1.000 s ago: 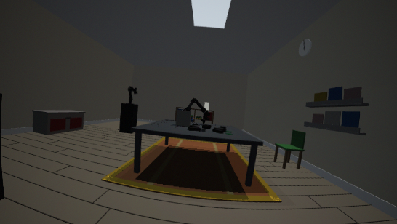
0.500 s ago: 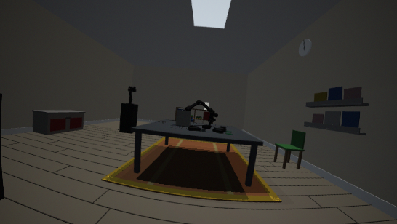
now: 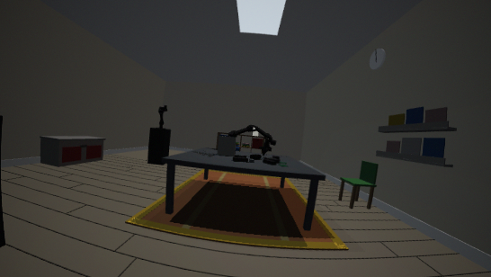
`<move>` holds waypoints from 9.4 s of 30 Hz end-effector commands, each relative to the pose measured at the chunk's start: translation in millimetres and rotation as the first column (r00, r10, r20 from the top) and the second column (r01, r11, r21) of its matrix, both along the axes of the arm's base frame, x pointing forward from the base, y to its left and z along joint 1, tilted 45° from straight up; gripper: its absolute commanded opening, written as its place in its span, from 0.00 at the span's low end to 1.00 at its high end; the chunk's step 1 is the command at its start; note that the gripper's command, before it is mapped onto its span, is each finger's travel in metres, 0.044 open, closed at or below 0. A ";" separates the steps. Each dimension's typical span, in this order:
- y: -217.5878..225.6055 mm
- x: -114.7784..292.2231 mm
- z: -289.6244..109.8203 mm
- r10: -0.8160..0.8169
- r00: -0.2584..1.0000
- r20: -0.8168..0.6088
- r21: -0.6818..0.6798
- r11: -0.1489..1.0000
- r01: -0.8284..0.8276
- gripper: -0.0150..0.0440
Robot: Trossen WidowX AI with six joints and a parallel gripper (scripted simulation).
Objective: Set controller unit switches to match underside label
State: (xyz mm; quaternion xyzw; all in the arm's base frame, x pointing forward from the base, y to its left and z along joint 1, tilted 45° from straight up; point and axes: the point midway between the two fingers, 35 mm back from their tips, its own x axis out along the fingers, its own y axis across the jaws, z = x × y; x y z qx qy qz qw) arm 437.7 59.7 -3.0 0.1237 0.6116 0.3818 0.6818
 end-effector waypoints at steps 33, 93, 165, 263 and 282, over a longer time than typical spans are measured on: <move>-122.9 -44.4 -104.9 0.275 0.892 0.359 0.180 0.917 -0.355 0.25; -88.8 -47.1 -128.3 0.274 0.892 0.360 0.183 0.917 -0.356 0.25; -57.0 -96.0 -109.1 0.274 0.893 0.357 0.186 0.916 -0.355 0.25; -121.0 -228.2 -124.4 0.408 0.572 0.712 -0.348 0.912 -0.216 0.25; -154.1 -194.4 -123.8 0.381 0.578 0.721 -0.188 0.911 -0.366 1.00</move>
